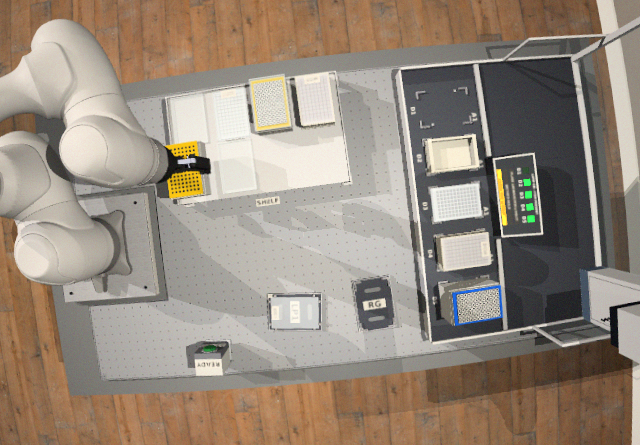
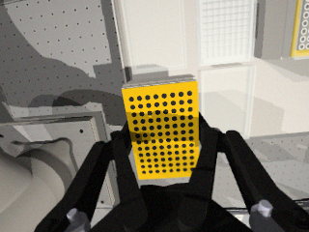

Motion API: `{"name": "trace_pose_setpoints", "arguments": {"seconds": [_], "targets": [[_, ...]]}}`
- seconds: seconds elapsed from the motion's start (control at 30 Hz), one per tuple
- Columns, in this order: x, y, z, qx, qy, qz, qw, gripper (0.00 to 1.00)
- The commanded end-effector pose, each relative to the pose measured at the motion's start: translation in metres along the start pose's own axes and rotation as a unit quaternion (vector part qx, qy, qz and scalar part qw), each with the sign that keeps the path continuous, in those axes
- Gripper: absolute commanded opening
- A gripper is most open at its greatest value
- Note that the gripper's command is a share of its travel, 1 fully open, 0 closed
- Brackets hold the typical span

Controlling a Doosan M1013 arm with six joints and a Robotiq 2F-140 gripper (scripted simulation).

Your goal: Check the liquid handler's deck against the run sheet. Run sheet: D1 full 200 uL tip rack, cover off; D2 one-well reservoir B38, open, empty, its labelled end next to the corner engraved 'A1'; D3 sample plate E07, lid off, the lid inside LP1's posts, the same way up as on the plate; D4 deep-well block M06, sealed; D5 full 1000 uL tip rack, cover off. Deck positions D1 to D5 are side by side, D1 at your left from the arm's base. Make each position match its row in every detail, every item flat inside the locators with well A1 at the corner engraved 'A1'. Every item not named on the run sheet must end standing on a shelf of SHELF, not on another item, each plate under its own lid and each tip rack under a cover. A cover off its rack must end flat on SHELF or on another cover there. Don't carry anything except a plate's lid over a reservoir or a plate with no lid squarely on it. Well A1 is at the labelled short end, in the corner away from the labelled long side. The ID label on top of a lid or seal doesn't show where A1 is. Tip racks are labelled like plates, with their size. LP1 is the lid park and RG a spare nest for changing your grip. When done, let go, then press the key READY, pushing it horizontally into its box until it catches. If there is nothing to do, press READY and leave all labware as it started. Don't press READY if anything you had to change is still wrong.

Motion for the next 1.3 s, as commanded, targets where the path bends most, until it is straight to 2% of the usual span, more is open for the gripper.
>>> {"name": "trace_pose_setpoints", "arguments": {"seconds": [0.0, 0.8, 1.27], "targets": [[0.000, -0.003, 0.000, 0.000, 0.000, 0.000, 1.000, 0.10], [0.000, -0.039, 0.000, 0.000, 0.000, 0.000, 1.000, 0.10], [0.000, -0.040, 0.000, 0.000, 0.000, 0.000, 1.000, 0.10]]}}
Point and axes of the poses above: the point where the finger pads meet when closed, its own y axis back along the fingers, its own z axis across the jaws, x = y × z, the point moved 5 cm from there along y, back along the fingers, and after that the axes turned 6 degrees about y, right-handed, at the moved point
